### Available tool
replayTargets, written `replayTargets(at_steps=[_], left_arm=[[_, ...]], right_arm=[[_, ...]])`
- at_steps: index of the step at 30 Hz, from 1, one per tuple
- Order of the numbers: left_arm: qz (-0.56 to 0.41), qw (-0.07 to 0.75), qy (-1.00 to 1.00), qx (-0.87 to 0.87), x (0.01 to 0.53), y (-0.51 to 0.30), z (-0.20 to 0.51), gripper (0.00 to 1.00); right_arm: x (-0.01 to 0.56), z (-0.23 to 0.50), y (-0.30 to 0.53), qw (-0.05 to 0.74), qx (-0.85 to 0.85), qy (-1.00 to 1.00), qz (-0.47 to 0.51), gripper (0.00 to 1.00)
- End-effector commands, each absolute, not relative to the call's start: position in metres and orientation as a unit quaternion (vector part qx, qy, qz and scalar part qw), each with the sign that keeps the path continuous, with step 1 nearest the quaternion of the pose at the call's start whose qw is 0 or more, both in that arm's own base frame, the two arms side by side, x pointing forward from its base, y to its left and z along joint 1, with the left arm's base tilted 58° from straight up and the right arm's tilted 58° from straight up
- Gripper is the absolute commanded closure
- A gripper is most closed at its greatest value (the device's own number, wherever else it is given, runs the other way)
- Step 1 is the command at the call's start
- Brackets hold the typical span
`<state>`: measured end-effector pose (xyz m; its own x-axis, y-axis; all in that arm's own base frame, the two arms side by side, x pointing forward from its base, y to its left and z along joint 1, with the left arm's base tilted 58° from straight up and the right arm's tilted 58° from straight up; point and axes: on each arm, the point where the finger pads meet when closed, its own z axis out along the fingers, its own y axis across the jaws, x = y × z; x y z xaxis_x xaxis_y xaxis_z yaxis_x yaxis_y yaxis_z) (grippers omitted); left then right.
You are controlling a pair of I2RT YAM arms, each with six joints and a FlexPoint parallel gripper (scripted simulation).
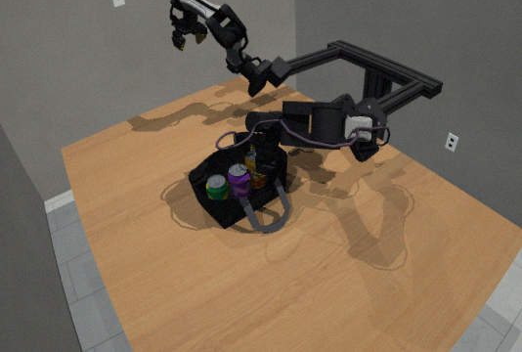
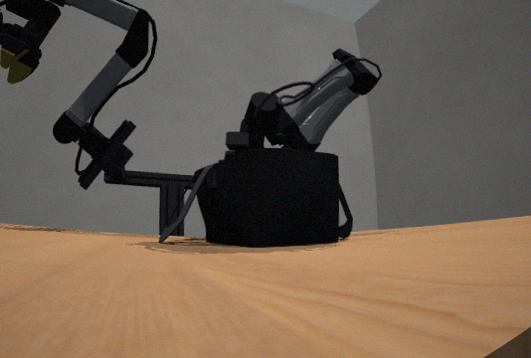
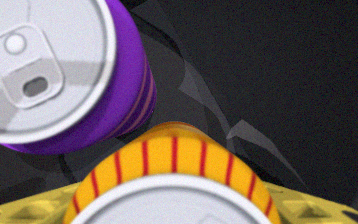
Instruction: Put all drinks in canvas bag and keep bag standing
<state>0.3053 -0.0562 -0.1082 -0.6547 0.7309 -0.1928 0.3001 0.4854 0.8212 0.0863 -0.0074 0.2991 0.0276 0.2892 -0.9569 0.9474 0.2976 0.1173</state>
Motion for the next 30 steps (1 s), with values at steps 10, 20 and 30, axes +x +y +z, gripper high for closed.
replayTargets(at_steps=[10, 20, 30], left_arm=[[0.375, 0.306, 0.816, 0.316, 0.316, -0.066, -0.107, 0.33], [0.373, 0.306, 0.814, 0.325, 0.314, -0.069, -0.11, 0.33], [0.372, 0.315, 0.816, 0.312, 0.322, -0.07, -0.105, 0.16]], right_arm=[[0.086, 0.301, 0.001, 0.512, 0.495, 0.618, -0.333, 0.14], [0.086, 0.301, 0.001, 0.512, 0.495, 0.618, -0.333, 0.14], [0.086, 0.301, 0.001, 0.512, 0.495, 0.618, -0.333, 0.14]])
